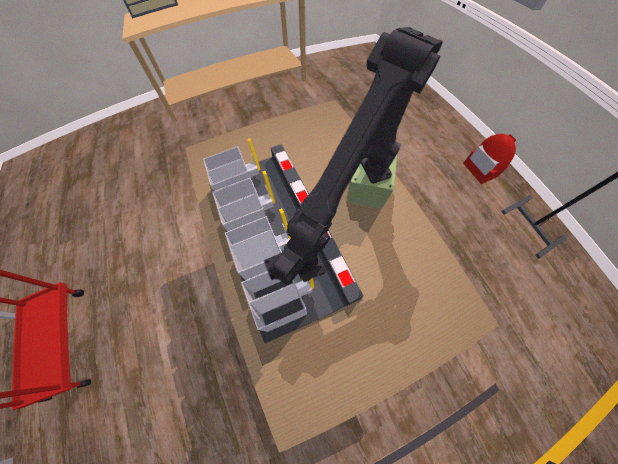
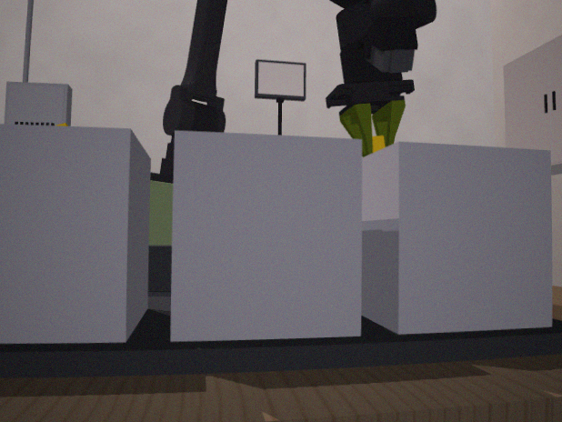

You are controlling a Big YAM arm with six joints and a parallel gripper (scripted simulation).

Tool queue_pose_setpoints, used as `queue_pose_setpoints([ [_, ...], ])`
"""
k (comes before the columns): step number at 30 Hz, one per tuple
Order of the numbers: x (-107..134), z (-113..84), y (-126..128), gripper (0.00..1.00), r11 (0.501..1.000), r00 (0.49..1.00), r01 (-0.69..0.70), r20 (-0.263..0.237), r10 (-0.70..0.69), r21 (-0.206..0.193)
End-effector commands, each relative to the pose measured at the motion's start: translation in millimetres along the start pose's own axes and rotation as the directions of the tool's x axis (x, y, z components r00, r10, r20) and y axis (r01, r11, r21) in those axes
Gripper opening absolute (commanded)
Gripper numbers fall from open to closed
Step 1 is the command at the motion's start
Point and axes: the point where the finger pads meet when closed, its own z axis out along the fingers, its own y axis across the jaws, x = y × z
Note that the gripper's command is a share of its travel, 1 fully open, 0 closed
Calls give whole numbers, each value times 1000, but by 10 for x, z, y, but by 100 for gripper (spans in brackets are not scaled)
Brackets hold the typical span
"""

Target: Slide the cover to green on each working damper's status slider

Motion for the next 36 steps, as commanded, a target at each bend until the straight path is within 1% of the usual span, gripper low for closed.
queue_pose_setpoints([
  [1,-123,-52,163,17,1000,1000,5,10,-5,-4],
  [10,-123,-52,163,17,1000,1000,5,10,-5,-4],
  [11,-123,-52,163,21,1000,1000,5,10,-5,-4],
  [15,-123,-52,163,21,1000,1000,5,10,-5,-4],
  [16,-123,-52,163,25,1000,1000,5,10,-5,-4],
  [18,-129,-54,155,25,1000,1000,4,11,-4,-4],
  [19,-144,-58,133,29,1000,1000,-1,12,1,-4],
  [21,-172,-128,134,29,1000,1000,-3,26,4,-11],
  [22,-175,-145,139,32,1000,1000,-3,29,3,-13],
  [24,-175,-146,139,32,1000,1000,-2,30,3,-13],
  [25,-175,-146,139,36,1000,1000,-2,30,3,-13],
  [36,-175,-147,140,36,1000,1000,-2,30,3,-13],
])
